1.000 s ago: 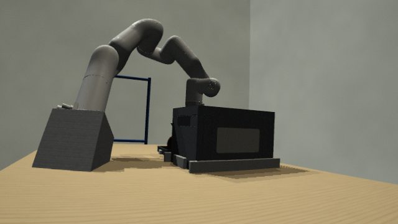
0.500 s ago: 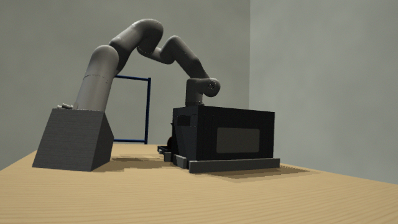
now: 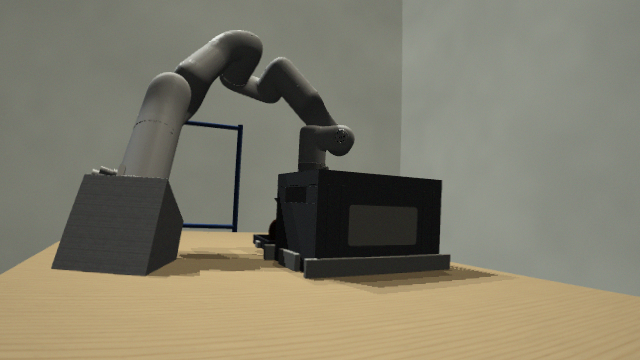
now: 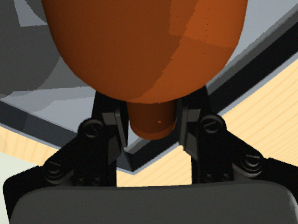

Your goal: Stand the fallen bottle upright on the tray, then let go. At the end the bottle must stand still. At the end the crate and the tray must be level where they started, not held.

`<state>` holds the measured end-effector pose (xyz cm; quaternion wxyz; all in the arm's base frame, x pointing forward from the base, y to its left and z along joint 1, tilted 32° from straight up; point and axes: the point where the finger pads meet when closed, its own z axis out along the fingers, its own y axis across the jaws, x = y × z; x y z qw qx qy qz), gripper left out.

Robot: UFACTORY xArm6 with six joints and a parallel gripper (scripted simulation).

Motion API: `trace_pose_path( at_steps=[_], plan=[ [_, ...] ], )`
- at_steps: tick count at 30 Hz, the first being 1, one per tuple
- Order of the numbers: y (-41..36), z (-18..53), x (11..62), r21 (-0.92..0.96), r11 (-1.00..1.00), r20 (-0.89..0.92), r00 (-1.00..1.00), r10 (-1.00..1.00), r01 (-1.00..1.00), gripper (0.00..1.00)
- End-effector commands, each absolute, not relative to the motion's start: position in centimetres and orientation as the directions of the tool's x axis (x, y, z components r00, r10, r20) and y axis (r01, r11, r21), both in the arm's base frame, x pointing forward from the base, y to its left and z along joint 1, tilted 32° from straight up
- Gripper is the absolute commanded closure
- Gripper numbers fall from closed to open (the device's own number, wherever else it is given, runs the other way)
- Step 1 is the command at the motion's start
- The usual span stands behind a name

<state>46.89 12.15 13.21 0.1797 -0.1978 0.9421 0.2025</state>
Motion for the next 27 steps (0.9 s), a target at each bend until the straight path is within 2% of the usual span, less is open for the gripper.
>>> trace_pose_path(
  at_steps=[1, 27],
  plan=[
    [12.1, 13.4, 47.0, 0.309, 0.840, -0.421, -0.856, -0.299, -0.446, 1.00],
    [11.5, 14.4, 46.6, 0.309, 0.840, -0.421, -0.856, -0.299, -0.446, 1.00]
  ],
)
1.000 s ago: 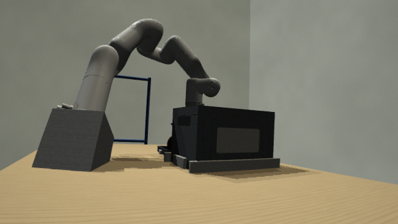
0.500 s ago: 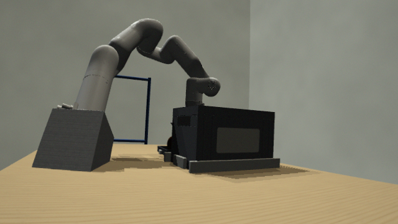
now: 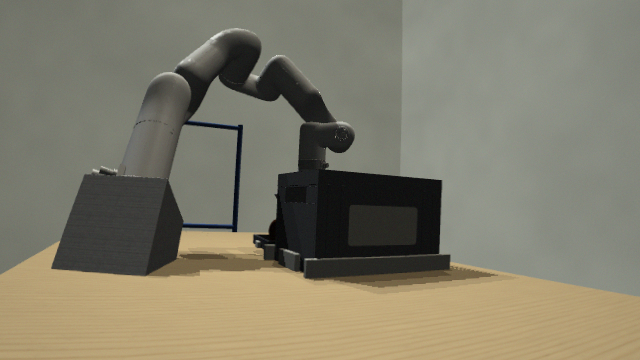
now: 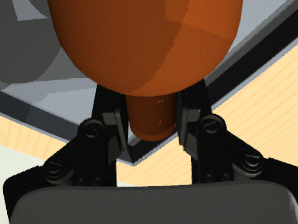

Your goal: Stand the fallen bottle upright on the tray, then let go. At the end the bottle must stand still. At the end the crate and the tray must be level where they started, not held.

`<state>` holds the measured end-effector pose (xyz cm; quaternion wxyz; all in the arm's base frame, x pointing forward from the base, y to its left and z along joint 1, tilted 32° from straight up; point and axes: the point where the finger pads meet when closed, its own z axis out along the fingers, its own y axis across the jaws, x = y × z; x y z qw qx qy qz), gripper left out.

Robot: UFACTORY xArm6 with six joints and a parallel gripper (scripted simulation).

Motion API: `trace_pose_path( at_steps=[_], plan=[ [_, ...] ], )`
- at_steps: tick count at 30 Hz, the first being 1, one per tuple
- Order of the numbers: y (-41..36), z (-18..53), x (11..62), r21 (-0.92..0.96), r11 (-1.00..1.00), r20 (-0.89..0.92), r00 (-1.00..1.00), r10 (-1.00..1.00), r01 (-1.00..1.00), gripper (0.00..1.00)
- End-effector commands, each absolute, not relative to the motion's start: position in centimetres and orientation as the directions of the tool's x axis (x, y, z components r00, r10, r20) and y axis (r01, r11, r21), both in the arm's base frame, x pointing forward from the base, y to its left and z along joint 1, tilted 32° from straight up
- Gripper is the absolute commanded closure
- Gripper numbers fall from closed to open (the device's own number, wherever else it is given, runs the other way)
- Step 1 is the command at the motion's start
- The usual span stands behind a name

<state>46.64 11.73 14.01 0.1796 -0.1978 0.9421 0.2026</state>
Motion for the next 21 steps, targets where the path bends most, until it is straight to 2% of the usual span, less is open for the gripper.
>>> trace_pose_path(
  at_steps=[1, 21],
  plan=[
    [11.5, 14.5, 46.6, 0.309, 0.840, -0.421, -0.856, -0.299, -0.446, 1.00],
    [10.4, 16.6, 46.0, 0.309, 0.840, -0.421, -0.856, -0.299, -0.446, 1.00]
  ],
)
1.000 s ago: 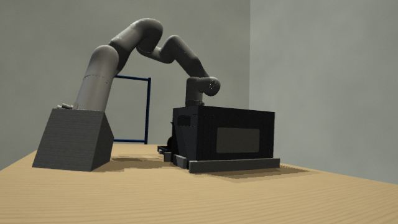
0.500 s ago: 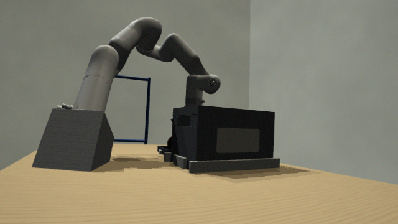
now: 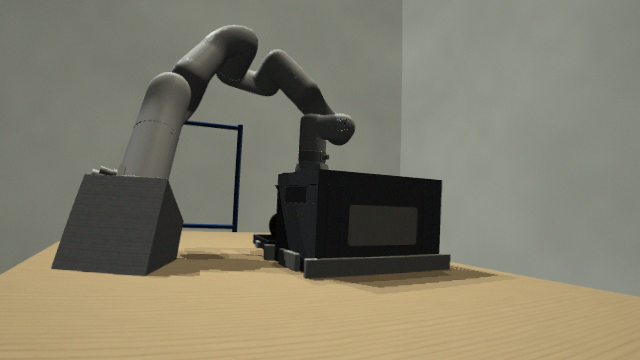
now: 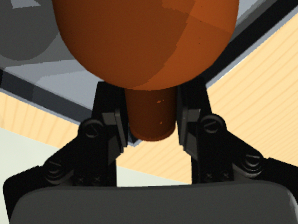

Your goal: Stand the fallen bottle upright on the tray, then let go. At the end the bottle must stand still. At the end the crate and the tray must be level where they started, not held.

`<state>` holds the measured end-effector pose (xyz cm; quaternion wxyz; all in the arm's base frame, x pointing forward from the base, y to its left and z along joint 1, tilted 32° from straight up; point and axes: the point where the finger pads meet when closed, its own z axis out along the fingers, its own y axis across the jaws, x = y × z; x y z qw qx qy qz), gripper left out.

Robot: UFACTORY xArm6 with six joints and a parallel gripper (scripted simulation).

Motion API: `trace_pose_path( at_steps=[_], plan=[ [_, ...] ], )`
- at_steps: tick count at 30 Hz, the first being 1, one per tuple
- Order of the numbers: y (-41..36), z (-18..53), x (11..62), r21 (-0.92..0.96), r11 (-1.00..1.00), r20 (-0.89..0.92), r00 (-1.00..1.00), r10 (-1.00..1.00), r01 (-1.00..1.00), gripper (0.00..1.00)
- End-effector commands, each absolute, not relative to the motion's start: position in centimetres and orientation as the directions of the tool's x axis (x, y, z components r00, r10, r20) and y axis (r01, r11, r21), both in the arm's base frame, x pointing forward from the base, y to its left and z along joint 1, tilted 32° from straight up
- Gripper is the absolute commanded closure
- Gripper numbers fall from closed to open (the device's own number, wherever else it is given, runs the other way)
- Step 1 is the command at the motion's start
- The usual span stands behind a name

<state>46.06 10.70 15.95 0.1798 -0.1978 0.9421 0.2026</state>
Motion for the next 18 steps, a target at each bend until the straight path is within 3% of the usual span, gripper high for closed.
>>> trace_pose_path(
  at_steps=[1, 18],
  plan=[
    [10.3, 16.7, 45.9, 0.309, 0.840, -0.421, -0.856, -0.299, -0.446, 1.00],
    [9.1, 19.0, 45.2, 0.309, 0.840, -0.421, -0.856, -0.299, -0.446, 1.00]
  ],
)
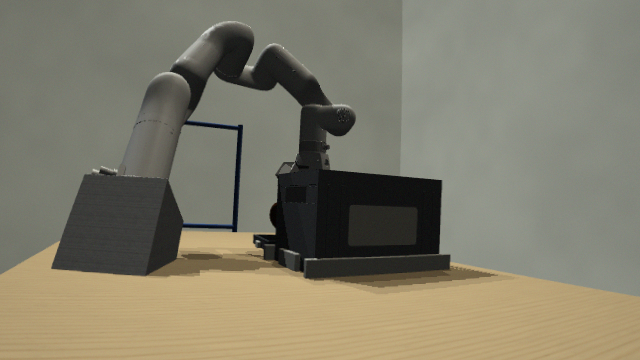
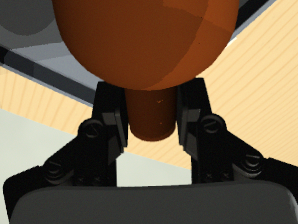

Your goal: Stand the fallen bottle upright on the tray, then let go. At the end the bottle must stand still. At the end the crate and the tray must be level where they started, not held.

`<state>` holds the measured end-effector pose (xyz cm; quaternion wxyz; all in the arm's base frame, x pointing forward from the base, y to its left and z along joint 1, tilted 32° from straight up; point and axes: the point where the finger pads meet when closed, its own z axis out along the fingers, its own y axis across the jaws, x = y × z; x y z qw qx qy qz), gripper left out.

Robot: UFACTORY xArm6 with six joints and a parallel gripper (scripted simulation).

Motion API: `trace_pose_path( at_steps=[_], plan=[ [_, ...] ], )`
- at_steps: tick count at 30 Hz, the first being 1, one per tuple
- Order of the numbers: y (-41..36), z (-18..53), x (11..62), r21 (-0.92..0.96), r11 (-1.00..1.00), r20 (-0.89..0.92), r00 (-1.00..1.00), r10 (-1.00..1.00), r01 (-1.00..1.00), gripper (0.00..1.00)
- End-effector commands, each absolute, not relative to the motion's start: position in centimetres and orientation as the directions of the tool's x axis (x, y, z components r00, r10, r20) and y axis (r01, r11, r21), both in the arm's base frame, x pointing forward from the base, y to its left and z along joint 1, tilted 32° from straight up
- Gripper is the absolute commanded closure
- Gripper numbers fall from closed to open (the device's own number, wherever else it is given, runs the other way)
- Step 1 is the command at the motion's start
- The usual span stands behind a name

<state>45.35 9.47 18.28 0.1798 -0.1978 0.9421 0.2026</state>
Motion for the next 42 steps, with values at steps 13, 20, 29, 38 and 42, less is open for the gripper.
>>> trace_pose_path(
  at_steps=[13, 20, 29, 38, 42],
  plan=[
    [8.2, 20.8, 44.7, 0.309, 0.840, -0.421, -0.856, -0.299, -0.446, 1.00],
    [7.6, 21.8, 44.4, 0.309, 0.840, -0.421, -0.856, -0.299, -0.446, 1.00],
    [7.1, 22.9, 44.1, 0.309, 0.840, -0.421, -0.856, -0.299, -0.446, 1.00],
    [6.5, 23.9, 43.7, 0.309, 0.840, -0.421, -0.856, -0.299, -0.446, 1.00],
    [6.3, 24.3, 43.6, 0.309, 0.840, -0.421, -0.856, -0.299, -0.446, 1.00]
  ],
)
